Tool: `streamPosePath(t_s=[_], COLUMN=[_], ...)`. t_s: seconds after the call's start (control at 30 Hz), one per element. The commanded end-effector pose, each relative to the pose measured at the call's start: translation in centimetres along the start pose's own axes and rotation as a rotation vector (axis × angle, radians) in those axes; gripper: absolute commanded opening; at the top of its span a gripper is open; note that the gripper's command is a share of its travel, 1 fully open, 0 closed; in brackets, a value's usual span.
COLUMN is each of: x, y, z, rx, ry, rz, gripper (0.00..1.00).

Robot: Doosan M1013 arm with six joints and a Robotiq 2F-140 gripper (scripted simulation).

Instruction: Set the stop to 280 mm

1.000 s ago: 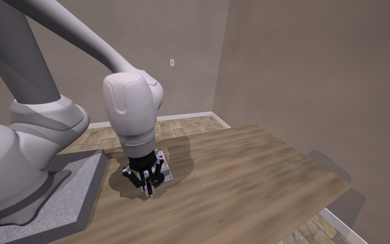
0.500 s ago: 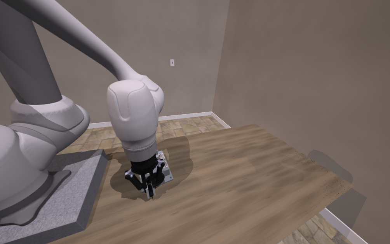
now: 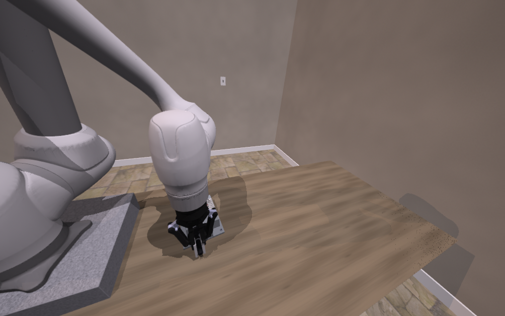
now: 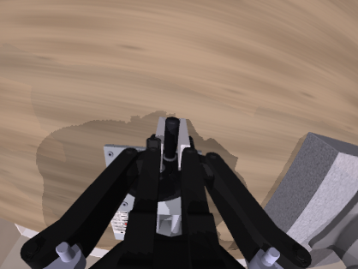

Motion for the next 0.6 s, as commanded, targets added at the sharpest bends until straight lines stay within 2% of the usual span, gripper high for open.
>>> streamPosePath(t_s=[0.0, 0.3, 0.57], x=[-0.5, -2.2, -3.8], y=[-0.2, -0.2, 1.2], z=[0.1, 0.5, 0.9], rx=[0.000, 0.000, 0.000], ry=[-0.001, -0.001, -0.001], rz=[-0.001, -0.001, -0.001], gripper=[0.04, 0.04, 0.04])
Point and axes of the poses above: the point where the finger pads meet when closed, its own y axis back along the fingers, its own x axis across the jaws, z = x × y, the point moved 1 cm from there along y, back along the fingers, and after that the axes turned 13 degrees about -y, right-handed, at the moved point
